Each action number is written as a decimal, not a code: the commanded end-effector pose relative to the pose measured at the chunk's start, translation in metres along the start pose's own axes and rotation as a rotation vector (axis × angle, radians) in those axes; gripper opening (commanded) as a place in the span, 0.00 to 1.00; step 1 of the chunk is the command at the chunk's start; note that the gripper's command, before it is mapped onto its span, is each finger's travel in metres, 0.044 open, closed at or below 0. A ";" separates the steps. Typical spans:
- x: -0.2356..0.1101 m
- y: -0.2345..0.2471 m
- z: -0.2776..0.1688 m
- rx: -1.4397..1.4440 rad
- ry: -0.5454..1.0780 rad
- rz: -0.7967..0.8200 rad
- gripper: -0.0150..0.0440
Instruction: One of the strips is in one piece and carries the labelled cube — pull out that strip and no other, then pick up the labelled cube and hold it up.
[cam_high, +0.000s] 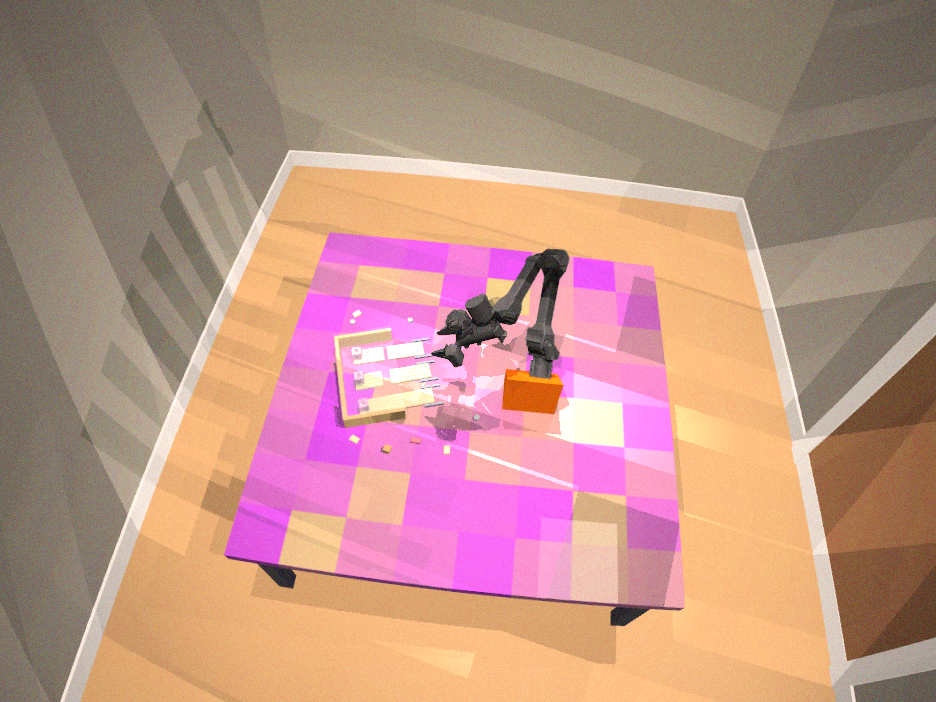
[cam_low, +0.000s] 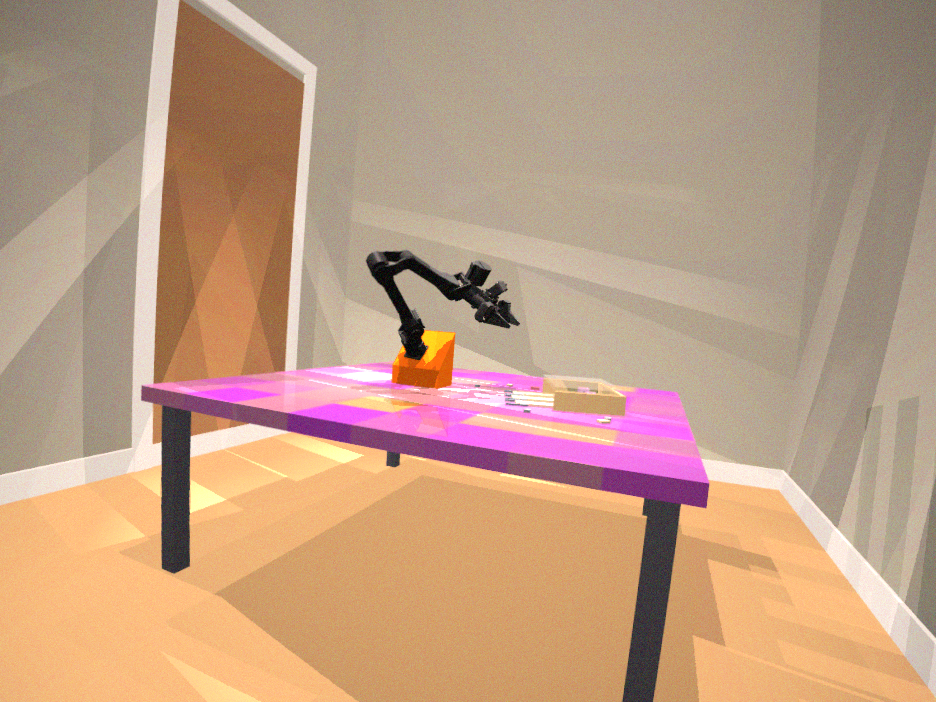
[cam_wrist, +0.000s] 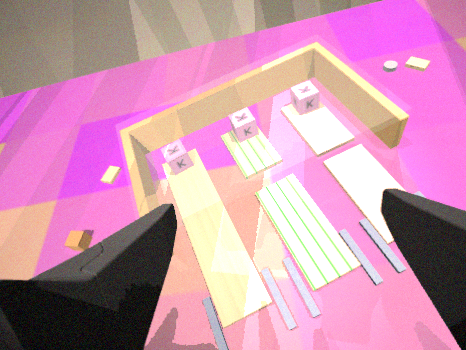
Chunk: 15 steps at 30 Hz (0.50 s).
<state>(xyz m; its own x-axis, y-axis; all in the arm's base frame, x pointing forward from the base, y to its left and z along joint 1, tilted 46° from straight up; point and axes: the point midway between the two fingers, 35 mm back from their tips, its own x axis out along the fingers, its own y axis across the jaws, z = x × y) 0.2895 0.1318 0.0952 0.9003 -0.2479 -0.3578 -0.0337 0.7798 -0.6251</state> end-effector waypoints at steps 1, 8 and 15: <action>0.011 -0.009 -0.010 -0.115 0.059 -0.037 0.93; 0.011 -0.009 -0.010 -0.115 0.059 -0.037 0.93; 0.016 -0.006 -0.010 -0.129 0.083 -0.031 0.84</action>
<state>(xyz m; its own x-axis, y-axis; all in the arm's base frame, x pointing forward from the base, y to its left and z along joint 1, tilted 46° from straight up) 0.2956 0.1165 0.0891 0.8736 -0.3102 -0.3749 -0.0552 0.7023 -0.7097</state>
